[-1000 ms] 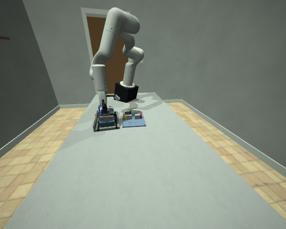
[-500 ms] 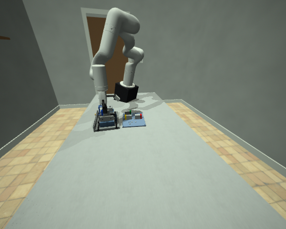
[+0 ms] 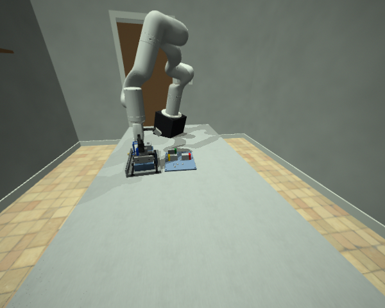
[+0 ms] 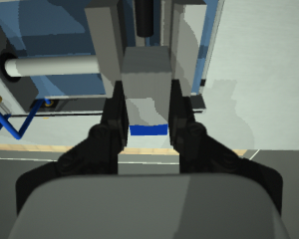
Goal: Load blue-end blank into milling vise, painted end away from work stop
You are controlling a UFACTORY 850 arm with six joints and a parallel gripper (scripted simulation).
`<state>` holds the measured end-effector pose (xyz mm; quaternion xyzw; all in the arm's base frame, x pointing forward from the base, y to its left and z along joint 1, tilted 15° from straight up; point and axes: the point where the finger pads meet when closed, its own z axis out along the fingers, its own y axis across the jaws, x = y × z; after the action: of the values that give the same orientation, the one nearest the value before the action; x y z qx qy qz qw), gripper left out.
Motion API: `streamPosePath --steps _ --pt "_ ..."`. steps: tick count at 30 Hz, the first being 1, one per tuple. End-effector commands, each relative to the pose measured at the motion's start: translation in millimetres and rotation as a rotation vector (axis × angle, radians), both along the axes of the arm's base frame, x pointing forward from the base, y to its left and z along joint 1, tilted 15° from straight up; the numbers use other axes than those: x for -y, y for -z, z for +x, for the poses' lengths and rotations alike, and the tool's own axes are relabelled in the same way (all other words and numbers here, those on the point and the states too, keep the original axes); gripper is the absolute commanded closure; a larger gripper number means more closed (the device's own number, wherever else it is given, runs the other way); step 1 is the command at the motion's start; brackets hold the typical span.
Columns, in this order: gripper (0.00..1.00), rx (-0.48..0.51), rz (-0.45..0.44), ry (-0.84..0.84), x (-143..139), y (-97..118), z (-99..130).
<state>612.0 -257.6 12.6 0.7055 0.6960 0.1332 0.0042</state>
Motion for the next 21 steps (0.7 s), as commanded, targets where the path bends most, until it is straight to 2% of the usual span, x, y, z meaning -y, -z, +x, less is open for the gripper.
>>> streamPosePath --steps 1,21 --pt "1.00 0.002 -0.001 0.000 0.5 -0.4 0.9" --pt "1.00 0.002 -0.001 0.000 0.2 1.4 1.2"
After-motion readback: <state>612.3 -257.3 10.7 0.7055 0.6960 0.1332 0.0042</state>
